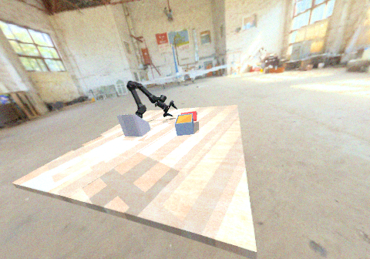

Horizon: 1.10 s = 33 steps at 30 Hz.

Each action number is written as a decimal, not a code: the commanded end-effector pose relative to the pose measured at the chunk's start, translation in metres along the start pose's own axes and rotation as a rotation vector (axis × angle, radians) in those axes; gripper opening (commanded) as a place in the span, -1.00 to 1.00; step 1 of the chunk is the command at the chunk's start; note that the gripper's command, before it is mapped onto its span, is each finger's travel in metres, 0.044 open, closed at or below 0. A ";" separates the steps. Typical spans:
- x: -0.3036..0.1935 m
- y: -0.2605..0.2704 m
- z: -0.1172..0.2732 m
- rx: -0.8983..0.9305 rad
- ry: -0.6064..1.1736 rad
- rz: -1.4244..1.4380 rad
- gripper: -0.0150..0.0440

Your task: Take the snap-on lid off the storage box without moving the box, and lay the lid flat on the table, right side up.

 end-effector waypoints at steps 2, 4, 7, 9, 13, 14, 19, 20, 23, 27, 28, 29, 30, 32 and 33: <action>0.002 -0.010 0.008 -0.008 -0.009 -0.002 1.00; 0.001 -0.012 0.011 -0.009 -0.009 -0.002 1.00; 0.000 -0.014 0.013 -0.009 -0.009 -0.002 1.00; -0.001 -0.011 0.013 -0.009 -0.009 -0.002 1.00; -0.002 -0.003 0.020 -0.008 -0.009 -0.002 1.00; -0.002 -0.002 0.022 -0.008 -0.009 -0.002 1.00; -0.001 0.003 0.030 -0.008 -0.009 -0.002 1.00; 0.000 0.004 0.032 -0.008 -0.009 -0.002 1.00; 0.000 0.007 0.037 -0.008 -0.009 -0.002 1.00; 0.001 0.011 0.044 -0.008 -0.009 -0.001 1.00; 0.001 0.012 0.046 -0.008 -0.009 -0.001 1.00; 0.002 0.013 0.048 -0.008 -0.009 -0.001 1.00; 0.002 0.014 0.050 -0.008 -0.009 -0.001 1.00; 0.002 0.016 0.053 -0.008 -0.009 -0.001 1.00; 0.002 0.017 0.055 -0.008 -0.009 -0.001 1.00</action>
Point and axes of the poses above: the point midway between the two fingers, 35 mm back from their tips, its own z axis back along the fingers, its own y axis across the jaws, x = y × z, the point moved 3 cm from there along z, back along the fingers, and after that the axes turned 14 degrees about z, right-handed, at the moved point
